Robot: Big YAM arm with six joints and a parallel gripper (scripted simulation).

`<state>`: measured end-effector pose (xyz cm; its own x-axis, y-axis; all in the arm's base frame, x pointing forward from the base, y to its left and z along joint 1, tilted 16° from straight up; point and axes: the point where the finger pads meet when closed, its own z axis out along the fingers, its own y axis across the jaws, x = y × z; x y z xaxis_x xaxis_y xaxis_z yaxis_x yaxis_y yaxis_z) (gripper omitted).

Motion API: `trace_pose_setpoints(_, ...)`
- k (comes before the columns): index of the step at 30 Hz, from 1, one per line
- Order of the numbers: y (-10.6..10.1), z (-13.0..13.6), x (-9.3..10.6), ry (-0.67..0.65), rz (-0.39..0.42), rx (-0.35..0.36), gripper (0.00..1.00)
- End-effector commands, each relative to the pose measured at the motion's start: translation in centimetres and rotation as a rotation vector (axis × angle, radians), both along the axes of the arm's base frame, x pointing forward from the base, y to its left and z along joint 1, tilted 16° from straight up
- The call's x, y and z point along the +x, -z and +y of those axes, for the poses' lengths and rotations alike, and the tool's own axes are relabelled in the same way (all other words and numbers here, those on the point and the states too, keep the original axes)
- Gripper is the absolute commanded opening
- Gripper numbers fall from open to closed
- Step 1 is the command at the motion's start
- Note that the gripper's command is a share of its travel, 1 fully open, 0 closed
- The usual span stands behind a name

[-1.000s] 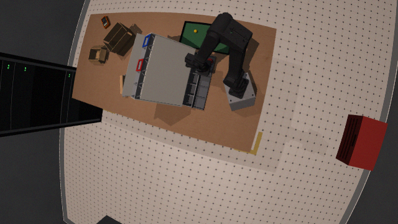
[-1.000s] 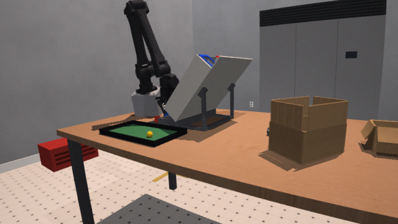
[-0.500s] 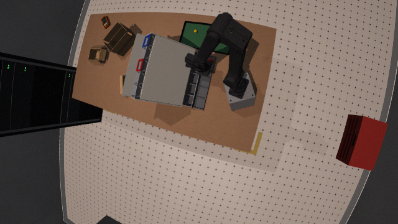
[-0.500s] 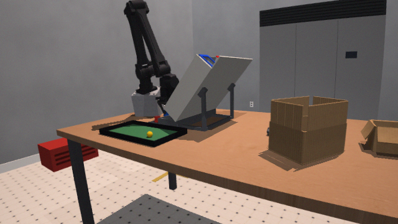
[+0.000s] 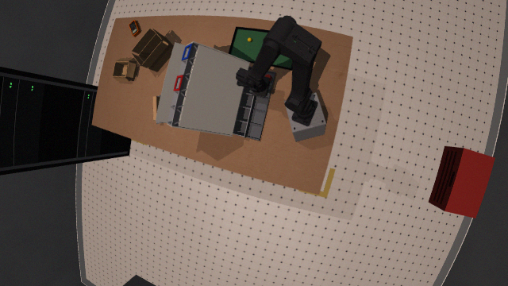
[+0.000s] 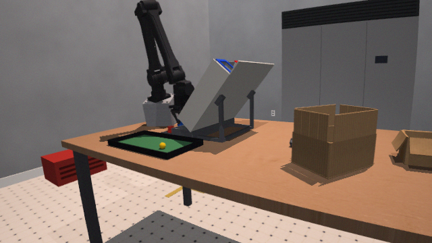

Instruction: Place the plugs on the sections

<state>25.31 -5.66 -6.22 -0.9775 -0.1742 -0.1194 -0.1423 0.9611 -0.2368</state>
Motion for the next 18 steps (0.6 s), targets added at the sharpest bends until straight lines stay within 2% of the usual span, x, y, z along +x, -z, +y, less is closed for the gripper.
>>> trace_pose_setpoints(1, 0.3, -0.3, 0.2, 0.001, -0.006, 0.0, 0.0)
trace_pose_setpoints(7, 0.8, -0.4, -0.1, 0.001, 0.0, 0.001, 0.0)
trace_pose_setpoints(13, 1.1, -0.5, 0.2, 0.001, -0.005, 0.0, 0.0)
trace_pose_setpoints(14, 0.7, -0.5, 0.6, -0.002, -0.025, -0.002, 0.0)
trace_pose_setpoints(18, 1.5, -0.6, 0.2, 0.001, -0.004, 0.0, 0.0)
